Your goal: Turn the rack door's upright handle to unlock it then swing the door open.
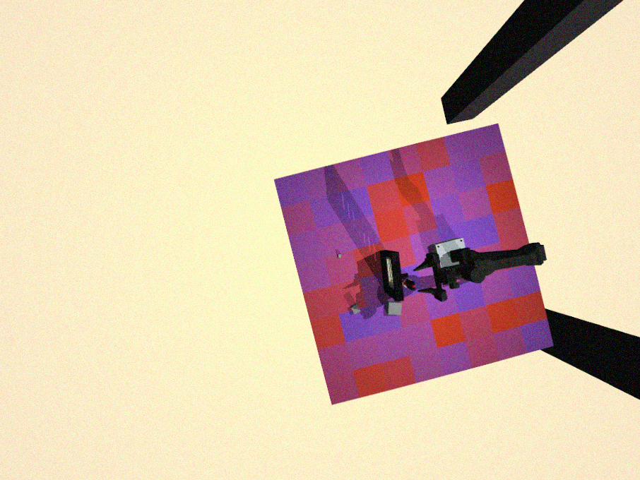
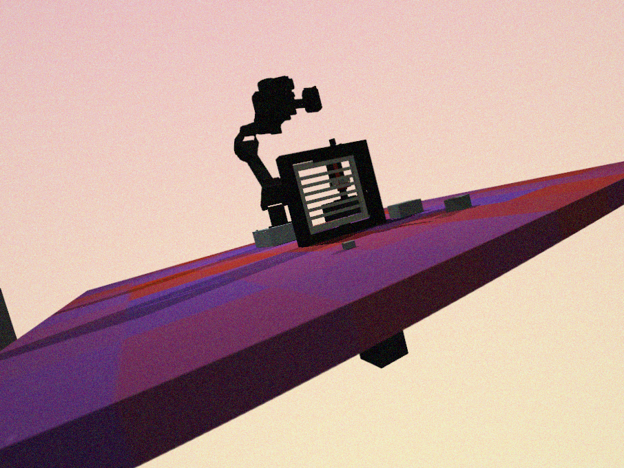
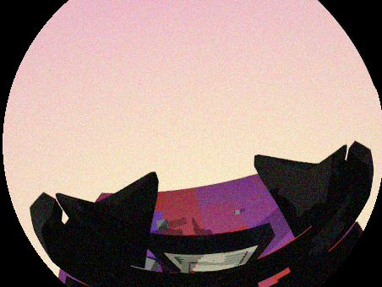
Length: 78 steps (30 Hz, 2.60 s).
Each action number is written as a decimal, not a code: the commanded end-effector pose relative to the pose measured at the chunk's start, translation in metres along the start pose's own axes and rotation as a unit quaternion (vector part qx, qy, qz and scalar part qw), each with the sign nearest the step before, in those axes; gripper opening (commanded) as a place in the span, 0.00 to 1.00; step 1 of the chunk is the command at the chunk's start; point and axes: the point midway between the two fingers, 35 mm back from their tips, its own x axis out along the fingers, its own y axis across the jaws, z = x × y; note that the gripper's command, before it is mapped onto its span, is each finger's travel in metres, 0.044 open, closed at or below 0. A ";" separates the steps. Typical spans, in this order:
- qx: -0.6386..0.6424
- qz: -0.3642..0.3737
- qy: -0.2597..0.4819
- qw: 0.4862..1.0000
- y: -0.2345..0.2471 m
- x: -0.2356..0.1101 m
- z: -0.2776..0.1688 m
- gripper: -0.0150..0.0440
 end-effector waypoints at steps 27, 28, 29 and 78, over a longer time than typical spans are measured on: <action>0.047 0.022 0.304 0.951 0.031 0.037 -0.057 0.75; 0.048 0.022 0.316 0.947 0.032 0.037 -0.059 0.75; 0.049 0.022 0.327 0.943 0.033 0.037 -0.061 0.75; 0.042 -0.033 0.699 0.713 0.067 -0.011 -0.116 0.75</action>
